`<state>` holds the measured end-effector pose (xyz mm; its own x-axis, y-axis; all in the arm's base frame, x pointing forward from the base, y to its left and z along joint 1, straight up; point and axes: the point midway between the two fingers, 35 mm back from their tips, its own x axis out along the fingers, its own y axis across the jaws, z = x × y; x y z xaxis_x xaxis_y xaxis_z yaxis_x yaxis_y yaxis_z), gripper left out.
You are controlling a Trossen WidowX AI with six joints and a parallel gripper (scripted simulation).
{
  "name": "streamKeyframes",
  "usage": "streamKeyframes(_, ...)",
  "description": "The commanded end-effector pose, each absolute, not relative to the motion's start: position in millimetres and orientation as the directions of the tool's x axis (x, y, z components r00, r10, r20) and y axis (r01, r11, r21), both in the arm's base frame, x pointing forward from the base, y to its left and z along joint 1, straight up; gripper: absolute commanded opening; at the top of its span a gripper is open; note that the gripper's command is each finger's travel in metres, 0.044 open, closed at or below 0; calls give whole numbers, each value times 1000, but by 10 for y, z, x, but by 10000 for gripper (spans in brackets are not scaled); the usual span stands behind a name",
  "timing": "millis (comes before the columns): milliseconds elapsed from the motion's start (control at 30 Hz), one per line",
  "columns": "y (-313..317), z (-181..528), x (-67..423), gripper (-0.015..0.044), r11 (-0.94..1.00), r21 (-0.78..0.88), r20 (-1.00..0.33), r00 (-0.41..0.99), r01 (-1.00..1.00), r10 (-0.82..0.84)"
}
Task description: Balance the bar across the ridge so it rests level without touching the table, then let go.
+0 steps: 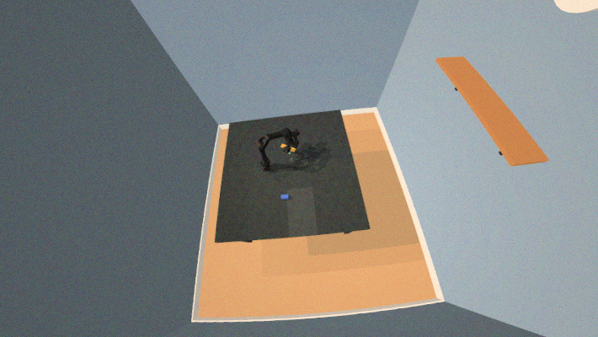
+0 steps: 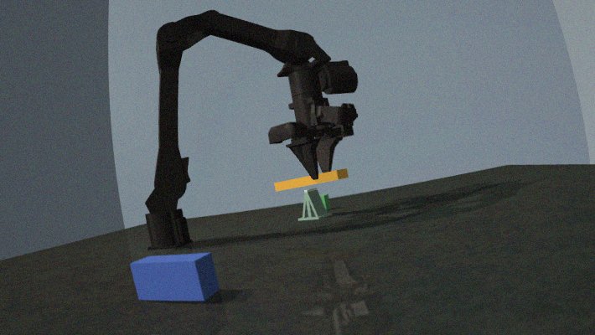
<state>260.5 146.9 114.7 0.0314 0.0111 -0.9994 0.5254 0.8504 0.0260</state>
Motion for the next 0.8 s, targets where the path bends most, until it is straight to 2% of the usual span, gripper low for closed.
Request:
streamKeyframes(0, 1472, 1137, 2593, 0, 852, 26, -1000, 26, 523, 15)
streamKeyframes(767, 1472, 1117, 2593, 0, 852, 26, -1000, 26, 523, 15)
